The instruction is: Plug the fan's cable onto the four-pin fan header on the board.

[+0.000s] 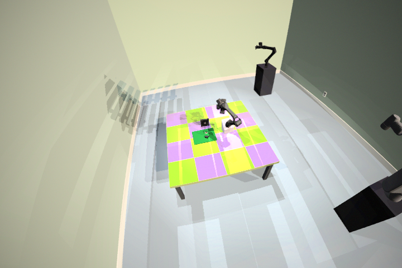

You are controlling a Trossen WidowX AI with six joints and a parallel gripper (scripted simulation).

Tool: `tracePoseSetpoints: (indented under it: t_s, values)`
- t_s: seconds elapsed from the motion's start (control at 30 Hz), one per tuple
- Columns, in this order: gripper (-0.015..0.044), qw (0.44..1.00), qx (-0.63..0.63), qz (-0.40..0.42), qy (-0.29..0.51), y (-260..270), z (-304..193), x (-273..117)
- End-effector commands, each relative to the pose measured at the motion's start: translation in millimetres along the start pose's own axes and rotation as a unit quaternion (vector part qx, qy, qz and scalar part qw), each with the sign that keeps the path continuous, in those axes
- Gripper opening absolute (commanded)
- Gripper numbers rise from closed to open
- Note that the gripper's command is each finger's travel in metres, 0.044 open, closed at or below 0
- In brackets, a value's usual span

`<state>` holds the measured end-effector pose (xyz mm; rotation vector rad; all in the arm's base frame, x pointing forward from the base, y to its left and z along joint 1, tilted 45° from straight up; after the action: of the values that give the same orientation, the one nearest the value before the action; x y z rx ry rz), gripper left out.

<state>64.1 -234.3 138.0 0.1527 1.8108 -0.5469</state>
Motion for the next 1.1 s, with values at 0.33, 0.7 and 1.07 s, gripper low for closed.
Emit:
tracePoseSetpoints:
  t_s: [0.33, 0.7, 1.07]
  values:
    - [0.0210, 0.772, -0.590, 0.080, -0.223, 148.9, 113.0, -5.5]
    - [0.0210, 0.415, -0.830, 0.078, -0.364, 265.8, 126.2, -20.6]
    - [0.0210, 0.157, -0.882, 0.061, -0.440, 334.9, 109.6, -29.3]
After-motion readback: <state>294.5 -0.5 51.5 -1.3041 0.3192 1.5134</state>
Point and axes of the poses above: the point midway between the two fingers, 35 mm back from their tips, its own x axis out along the fingers, its own y axis across the jaws, z = x × y, the point moved 3 cm from there along -x, back along the fingers, and after that the axes turned 10 degrees about x, right-handed, at the moved point
